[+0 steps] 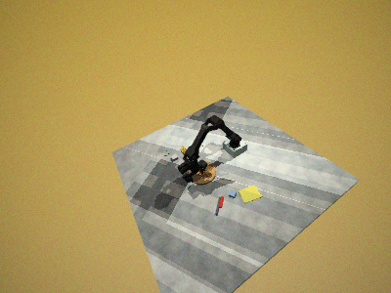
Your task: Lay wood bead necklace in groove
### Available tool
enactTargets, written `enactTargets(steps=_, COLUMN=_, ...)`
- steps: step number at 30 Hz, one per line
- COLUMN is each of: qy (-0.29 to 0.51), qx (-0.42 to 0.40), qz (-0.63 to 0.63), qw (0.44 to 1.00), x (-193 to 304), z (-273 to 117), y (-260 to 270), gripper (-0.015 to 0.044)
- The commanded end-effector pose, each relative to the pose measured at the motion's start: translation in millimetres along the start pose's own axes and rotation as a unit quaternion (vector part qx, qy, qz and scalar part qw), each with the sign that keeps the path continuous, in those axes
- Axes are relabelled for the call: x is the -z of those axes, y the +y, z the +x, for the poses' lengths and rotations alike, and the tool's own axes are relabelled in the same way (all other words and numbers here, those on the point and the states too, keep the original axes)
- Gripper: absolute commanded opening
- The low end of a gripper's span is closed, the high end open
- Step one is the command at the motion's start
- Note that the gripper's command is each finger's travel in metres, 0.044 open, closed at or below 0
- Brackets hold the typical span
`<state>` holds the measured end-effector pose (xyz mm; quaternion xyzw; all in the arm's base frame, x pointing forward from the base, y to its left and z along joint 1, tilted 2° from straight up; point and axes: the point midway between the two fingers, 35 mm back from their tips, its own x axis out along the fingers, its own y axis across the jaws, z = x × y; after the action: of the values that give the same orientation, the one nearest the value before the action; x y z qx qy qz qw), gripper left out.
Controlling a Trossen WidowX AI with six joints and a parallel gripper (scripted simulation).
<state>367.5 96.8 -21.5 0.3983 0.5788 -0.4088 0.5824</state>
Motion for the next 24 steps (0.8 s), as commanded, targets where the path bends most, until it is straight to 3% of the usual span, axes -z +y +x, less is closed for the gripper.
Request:
enactTargets(steps=1, qy=0.0, qx=-0.001, qz=0.002, qw=1.0, x=0.0, z=-0.8, y=0.5, gripper=0.044)
enactTargets(steps=21, qy=0.0, qx=-0.001, qz=0.002, qw=1.0, x=0.0, z=-0.8, y=0.5, gripper=0.044)
enactTargets(steps=24, qy=0.0, qx=0.0, qz=-0.069, qw=0.998, x=-0.5, z=-2.9, y=-3.4, gripper=0.0361)
